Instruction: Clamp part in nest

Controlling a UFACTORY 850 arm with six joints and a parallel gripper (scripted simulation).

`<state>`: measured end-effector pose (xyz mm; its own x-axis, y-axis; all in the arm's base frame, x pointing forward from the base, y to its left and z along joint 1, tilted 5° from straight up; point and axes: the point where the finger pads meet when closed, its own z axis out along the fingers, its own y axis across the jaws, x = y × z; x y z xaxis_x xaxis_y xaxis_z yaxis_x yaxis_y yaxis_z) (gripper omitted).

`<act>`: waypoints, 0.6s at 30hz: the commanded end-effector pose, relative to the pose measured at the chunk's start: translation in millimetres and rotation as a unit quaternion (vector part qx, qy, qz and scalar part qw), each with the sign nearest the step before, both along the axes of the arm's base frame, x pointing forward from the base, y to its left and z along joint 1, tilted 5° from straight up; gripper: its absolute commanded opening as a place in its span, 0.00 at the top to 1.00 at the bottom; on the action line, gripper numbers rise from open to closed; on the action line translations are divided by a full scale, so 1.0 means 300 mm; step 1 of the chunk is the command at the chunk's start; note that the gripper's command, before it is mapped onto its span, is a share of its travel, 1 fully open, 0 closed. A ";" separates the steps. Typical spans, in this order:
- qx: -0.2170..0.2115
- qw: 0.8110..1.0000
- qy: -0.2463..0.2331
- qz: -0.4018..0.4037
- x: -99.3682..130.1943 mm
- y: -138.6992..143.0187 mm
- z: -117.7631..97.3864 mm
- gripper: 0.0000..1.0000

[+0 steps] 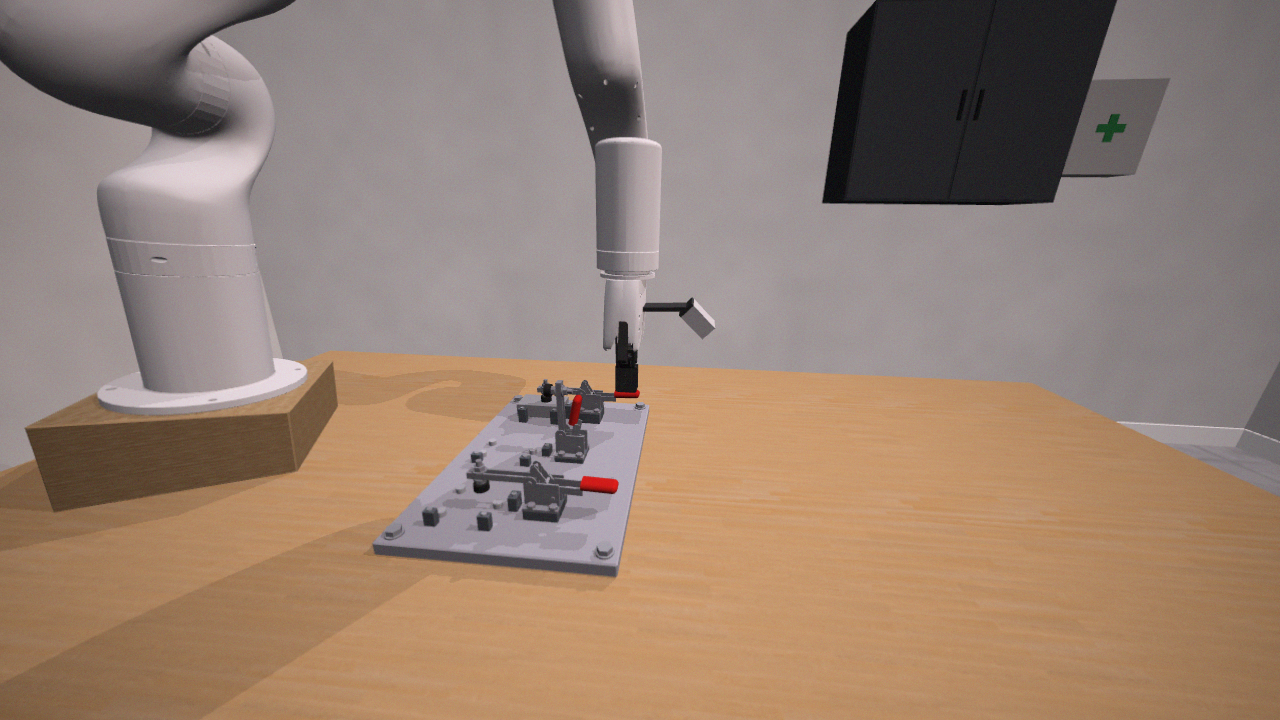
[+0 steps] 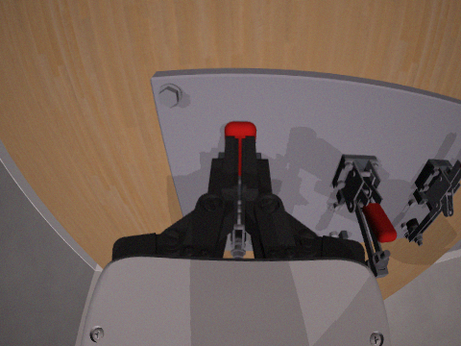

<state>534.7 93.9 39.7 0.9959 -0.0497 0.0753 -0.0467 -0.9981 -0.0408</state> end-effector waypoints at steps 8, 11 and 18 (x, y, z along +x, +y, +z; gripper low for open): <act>0.000 1.000 0.000 0.000 0.002 0.000 -0.005 1.00; 0.000 1.000 0.000 0.000 0.002 0.000 -0.005 1.00; 0.000 1.000 0.000 0.000 0.002 0.000 -0.005 1.00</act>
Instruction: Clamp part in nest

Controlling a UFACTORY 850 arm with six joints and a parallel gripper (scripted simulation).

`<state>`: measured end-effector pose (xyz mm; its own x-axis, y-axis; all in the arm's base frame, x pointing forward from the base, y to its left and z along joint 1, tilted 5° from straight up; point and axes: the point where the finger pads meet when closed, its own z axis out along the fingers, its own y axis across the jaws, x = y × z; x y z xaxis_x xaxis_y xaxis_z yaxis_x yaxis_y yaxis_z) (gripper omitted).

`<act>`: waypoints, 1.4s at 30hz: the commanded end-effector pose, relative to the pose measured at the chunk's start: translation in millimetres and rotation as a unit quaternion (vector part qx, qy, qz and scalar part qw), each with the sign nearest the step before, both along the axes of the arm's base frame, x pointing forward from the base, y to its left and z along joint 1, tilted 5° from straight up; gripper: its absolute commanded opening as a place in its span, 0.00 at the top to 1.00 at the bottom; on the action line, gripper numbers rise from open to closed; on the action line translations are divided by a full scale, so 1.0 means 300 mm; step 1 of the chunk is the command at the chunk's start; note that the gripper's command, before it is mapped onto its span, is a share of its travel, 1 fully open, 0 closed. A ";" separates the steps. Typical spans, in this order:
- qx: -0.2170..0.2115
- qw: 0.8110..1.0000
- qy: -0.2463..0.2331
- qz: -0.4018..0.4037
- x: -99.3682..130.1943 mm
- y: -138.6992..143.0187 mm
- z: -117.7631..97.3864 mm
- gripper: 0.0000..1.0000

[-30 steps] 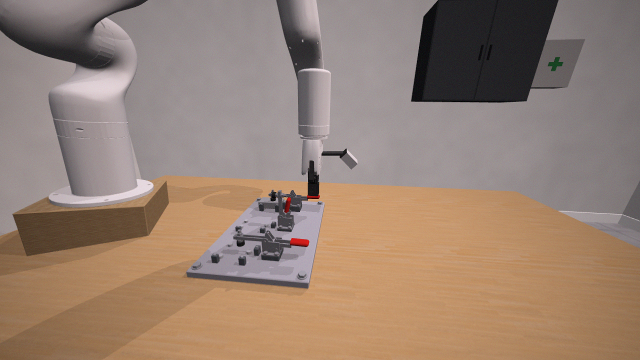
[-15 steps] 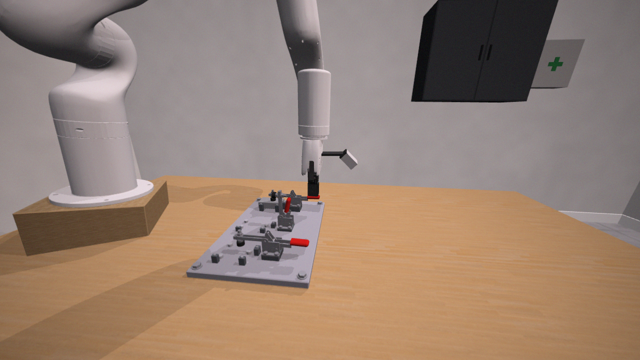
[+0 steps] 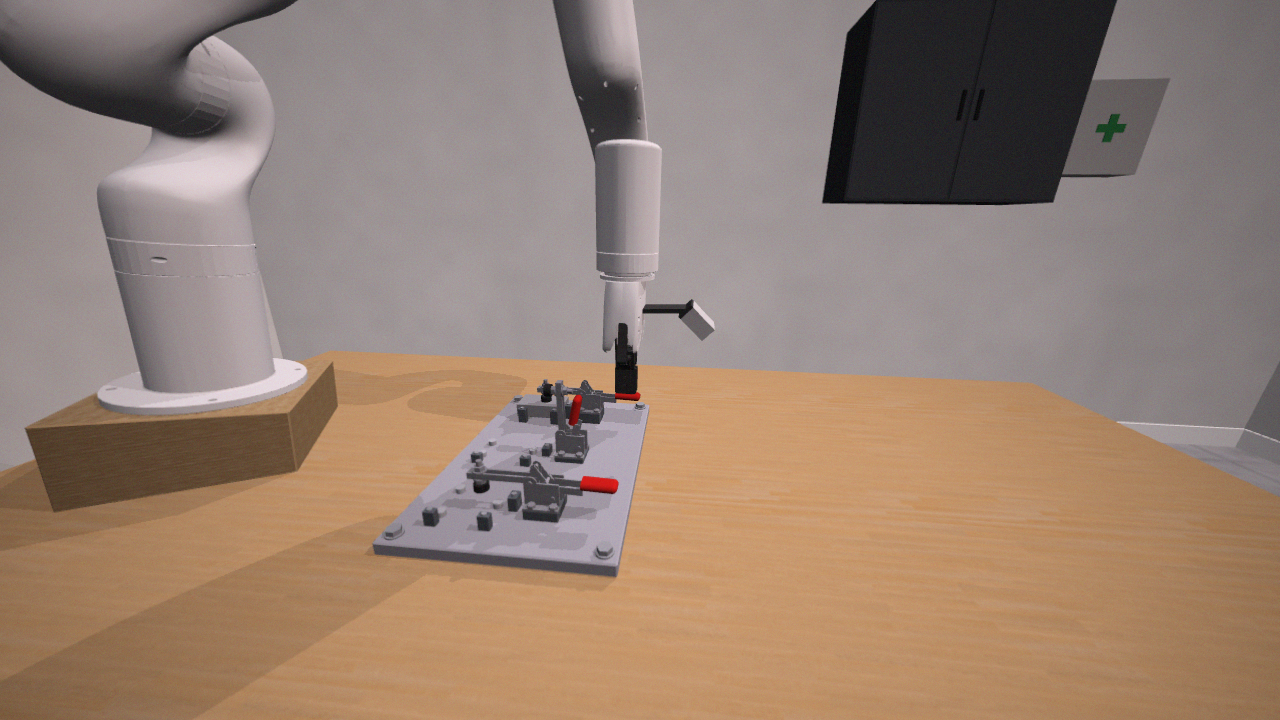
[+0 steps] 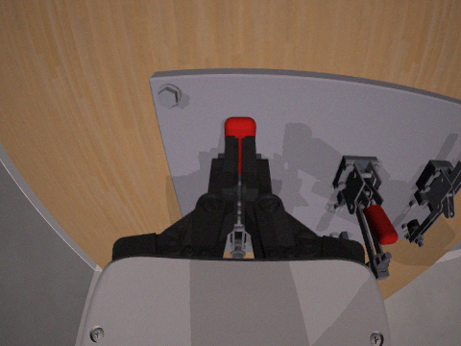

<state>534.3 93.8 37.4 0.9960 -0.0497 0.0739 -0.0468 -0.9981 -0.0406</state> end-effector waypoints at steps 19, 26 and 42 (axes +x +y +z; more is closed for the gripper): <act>0.000 1.000 -0.001 0.000 -0.003 -0.003 0.090 1.00; 0.000 1.000 -0.001 0.000 -0.009 -0.006 0.166 1.00; 0.000 1.000 -0.001 0.000 -0.015 -0.008 0.235 1.00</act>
